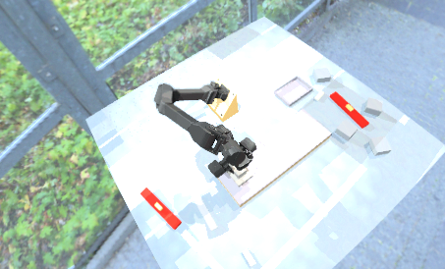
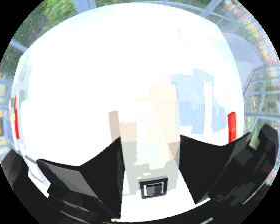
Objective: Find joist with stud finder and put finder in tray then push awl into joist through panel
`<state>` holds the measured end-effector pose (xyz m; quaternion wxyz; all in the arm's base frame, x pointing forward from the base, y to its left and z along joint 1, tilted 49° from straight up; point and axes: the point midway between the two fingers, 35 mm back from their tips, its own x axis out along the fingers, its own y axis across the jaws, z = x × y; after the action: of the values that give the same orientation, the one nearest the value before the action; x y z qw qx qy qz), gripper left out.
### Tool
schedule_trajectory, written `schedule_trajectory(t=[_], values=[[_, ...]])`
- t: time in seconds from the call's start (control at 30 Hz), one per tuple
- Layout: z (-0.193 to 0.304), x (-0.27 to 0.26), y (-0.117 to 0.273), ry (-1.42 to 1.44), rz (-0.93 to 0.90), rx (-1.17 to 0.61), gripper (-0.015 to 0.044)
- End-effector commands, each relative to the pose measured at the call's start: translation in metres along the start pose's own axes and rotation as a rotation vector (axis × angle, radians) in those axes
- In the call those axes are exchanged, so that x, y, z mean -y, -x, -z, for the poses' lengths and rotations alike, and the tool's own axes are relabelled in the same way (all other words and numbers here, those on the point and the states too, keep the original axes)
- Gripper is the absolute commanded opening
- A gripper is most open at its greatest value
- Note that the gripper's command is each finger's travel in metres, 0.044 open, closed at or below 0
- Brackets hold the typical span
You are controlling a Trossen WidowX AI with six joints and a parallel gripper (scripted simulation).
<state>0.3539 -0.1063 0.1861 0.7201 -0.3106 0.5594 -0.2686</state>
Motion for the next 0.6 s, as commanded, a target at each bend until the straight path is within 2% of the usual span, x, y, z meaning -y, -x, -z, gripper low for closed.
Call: schedule_trajectory(t=[0.0,0.27,0.57], values=[[-0.007,0.004,0.026,-0.007,0.010,0.014,0.0000],[-0.011,-0.005,0.035,0.017,-0.001,0.019,0.0000],[-0.035,-0.086,0.039,0.216,-0.107,0.054,0.0000]])
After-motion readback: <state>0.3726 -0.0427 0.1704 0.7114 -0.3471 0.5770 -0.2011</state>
